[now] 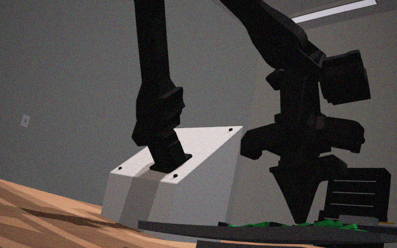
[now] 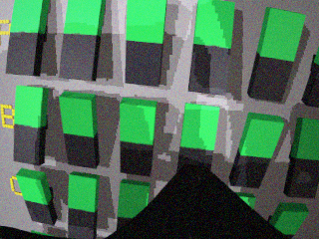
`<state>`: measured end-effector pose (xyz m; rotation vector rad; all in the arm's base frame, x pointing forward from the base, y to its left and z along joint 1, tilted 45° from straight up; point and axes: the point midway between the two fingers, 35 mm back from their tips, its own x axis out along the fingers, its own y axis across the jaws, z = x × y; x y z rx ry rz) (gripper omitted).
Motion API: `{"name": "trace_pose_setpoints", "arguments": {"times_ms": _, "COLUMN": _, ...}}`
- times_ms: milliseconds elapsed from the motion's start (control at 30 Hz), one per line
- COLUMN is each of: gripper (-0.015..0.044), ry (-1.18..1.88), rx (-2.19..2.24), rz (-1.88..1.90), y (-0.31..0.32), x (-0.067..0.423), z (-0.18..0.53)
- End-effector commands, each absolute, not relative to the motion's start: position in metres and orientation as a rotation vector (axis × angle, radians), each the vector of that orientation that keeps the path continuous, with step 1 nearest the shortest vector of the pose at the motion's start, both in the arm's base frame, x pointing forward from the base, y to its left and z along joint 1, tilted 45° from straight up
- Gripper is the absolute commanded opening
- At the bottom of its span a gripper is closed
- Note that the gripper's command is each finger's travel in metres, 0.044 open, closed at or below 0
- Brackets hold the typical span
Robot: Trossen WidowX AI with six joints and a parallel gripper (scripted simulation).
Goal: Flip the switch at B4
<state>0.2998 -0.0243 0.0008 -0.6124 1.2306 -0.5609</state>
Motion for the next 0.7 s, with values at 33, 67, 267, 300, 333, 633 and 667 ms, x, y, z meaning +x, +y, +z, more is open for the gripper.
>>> {"name": "trace_pose_setpoints", "arguments": {"times_ms": 33, "gripper": 0.0, "ry": 1.233, "rx": -0.618, "rz": -0.56, "y": -0.0252, "x": 0.2997, "z": 0.0007}}
{"name": "trace_pose_setpoints", "arguments": {"times_ms": 67, "gripper": 0.0, "ry": 1.233, "rx": -0.618, "rz": -0.56, "y": -0.0252, "x": 0.2997, "z": 0.0007}}
{"name": "trace_pose_setpoints", "arguments": {"times_ms": 267, "gripper": 0.0, "ry": 1.233, "rx": -0.618, "rz": -0.56, "y": -0.0253, "x": 0.2997, "z": 0.0006}}
{"name": "trace_pose_setpoints", "arguments": {"times_ms": 300, "gripper": 0.0, "ry": 1.233, "rx": -0.618, "rz": -0.56, "y": -0.0254, "x": 0.2997, "z": 0.0005}}
{"name": "trace_pose_setpoints", "arguments": {"times_ms": 333, "gripper": 0.0, "ry": 1.233, "rx": -0.618, "rz": -0.56, "y": -0.0255, "x": 0.2997, "z": 0.0004}}
{"name": "trace_pose_setpoints", "arguments": {"times_ms": 633, "gripper": 0.0, "ry": 1.233, "rx": -0.619, "rz": -0.56, "y": -0.0263, "x": 0.3, "z": -0.0004}}
{"name": "trace_pose_setpoints", "arguments": {"times_ms": 667, "gripper": 0.0, "ry": 1.233, "rx": -0.619, "rz": -0.56, "y": -0.0264, "x": 0.3, "z": -0.0005}}
